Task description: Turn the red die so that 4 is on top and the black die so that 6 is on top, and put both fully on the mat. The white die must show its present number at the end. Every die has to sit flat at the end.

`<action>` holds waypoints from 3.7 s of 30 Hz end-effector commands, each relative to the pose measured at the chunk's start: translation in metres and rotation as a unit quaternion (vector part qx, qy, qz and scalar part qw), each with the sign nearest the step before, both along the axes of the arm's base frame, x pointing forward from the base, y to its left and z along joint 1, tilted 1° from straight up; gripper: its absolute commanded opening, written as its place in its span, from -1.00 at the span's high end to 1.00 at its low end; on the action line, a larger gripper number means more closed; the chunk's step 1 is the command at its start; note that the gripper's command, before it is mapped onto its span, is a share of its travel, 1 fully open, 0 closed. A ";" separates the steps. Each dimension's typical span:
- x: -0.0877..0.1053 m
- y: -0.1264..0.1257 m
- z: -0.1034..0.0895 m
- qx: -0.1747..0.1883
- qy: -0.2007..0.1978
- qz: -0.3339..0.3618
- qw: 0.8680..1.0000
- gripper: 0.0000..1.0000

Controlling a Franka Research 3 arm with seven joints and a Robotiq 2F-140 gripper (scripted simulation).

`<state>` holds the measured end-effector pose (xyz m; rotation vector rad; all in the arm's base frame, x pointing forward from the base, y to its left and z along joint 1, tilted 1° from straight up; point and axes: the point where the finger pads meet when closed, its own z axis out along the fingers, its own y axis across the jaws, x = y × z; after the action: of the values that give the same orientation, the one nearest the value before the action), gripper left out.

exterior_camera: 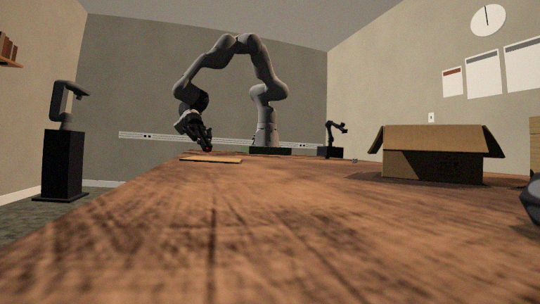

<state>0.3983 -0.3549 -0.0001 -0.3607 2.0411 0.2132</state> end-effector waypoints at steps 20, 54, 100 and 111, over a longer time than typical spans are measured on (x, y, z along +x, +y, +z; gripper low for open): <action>0.001 0.000 0.000 -0.003 -0.003 0.002 1.000 0.68; 0.001 0.000 -0.009 -0.003 -0.003 0.002 1.000 0.68; 0.001 0.000 -0.009 -0.003 -0.003 0.002 1.000 0.47; 0.001 0.000 -0.009 -0.003 -0.003 0.002 1.000 0.47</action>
<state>0.3983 -0.3551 -0.0094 -0.3649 2.0397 0.2103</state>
